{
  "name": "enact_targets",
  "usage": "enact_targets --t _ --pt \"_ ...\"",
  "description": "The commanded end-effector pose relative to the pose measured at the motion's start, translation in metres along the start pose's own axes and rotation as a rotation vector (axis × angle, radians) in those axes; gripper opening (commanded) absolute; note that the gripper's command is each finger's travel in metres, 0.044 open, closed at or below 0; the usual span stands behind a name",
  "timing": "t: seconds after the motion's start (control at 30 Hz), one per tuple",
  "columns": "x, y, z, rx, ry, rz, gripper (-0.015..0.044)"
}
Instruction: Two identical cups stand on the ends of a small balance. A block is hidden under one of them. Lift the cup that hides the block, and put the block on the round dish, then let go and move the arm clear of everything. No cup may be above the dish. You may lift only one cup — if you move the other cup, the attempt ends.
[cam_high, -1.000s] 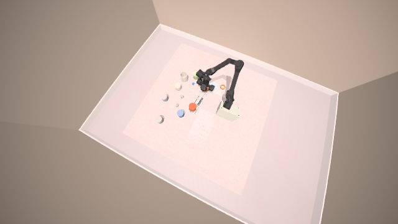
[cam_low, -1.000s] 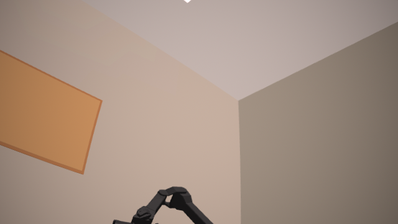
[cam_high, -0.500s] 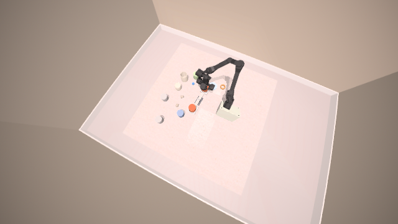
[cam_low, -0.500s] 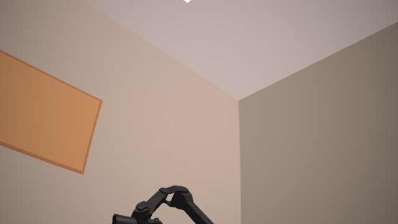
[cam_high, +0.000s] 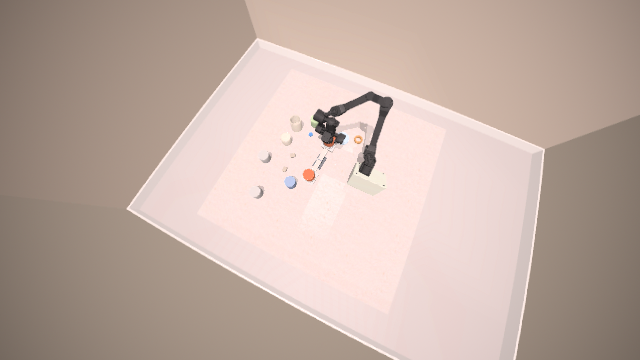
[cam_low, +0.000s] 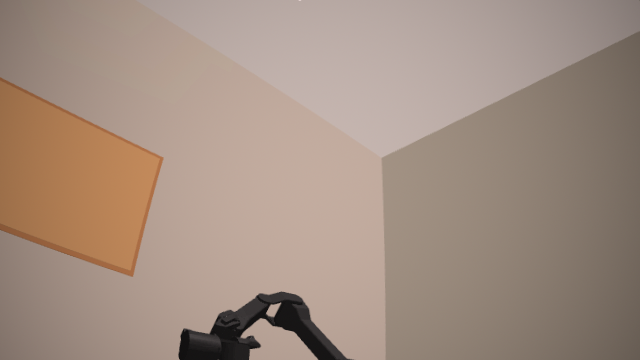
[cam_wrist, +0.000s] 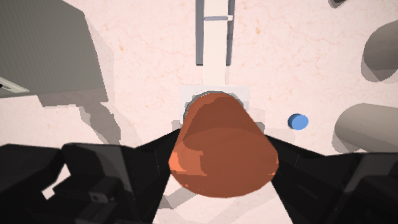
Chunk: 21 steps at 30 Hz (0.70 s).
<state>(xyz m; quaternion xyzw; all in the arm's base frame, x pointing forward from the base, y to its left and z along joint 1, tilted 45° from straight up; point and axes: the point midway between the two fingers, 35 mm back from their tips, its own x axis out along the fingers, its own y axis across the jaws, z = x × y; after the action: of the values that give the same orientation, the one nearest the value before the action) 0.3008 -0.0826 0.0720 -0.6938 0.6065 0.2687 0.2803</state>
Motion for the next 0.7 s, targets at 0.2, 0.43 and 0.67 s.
enact_targets --t 0.2,0.43,0.67 --pt "-0.015 -0.004 0.000 0.011 -0.004 -0.013 0.0000" --pt "-0.024 -0.004 0.000 0.011 -0.004 -0.013 0.0000" --pt "-0.033 -0.003 0.000 0.010 -0.003 -0.013 0.0000"
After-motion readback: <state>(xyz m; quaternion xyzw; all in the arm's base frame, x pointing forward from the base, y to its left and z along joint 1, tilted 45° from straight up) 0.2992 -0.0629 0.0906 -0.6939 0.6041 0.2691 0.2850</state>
